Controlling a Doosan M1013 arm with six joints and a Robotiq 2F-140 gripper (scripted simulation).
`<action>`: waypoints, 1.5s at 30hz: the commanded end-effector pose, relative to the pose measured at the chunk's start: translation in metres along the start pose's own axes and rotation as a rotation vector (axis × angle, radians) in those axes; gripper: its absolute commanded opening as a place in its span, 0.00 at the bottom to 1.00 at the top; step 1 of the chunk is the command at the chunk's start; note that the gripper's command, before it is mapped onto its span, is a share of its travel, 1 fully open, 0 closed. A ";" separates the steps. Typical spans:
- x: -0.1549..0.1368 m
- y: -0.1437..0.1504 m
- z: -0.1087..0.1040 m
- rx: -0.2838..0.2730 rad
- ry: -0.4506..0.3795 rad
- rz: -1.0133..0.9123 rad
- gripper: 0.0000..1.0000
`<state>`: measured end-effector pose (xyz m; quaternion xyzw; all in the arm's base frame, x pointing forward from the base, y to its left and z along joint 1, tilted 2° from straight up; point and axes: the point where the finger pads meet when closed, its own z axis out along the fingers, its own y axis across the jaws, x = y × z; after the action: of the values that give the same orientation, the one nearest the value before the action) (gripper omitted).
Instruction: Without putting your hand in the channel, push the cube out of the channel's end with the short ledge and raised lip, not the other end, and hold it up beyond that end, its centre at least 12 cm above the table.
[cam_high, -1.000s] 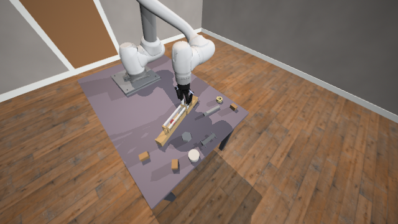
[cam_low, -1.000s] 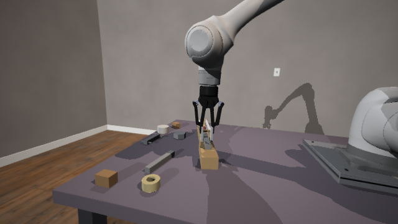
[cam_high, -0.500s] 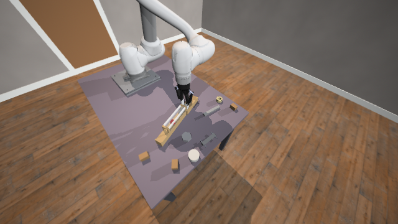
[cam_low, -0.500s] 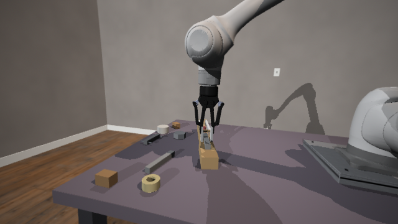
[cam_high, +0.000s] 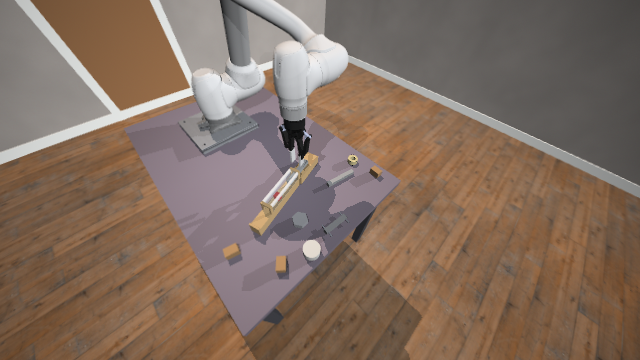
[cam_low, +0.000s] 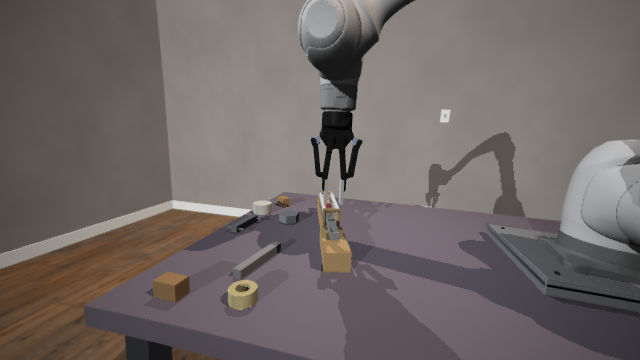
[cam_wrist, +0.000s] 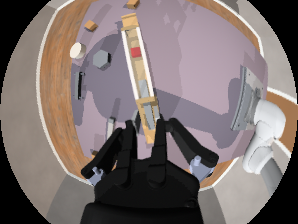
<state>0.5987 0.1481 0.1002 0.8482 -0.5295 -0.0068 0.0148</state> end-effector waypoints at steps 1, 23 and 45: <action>0.000 0.000 -0.003 0.000 0.000 0.000 0.23; 0.000 0.000 -0.003 0.000 0.000 0.000 0.23; -0.071 -0.134 -0.004 0.000 0.000 0.466 0.23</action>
<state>0.6577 0.2241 0.1034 0.7721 -0.6354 -0.0088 0.0060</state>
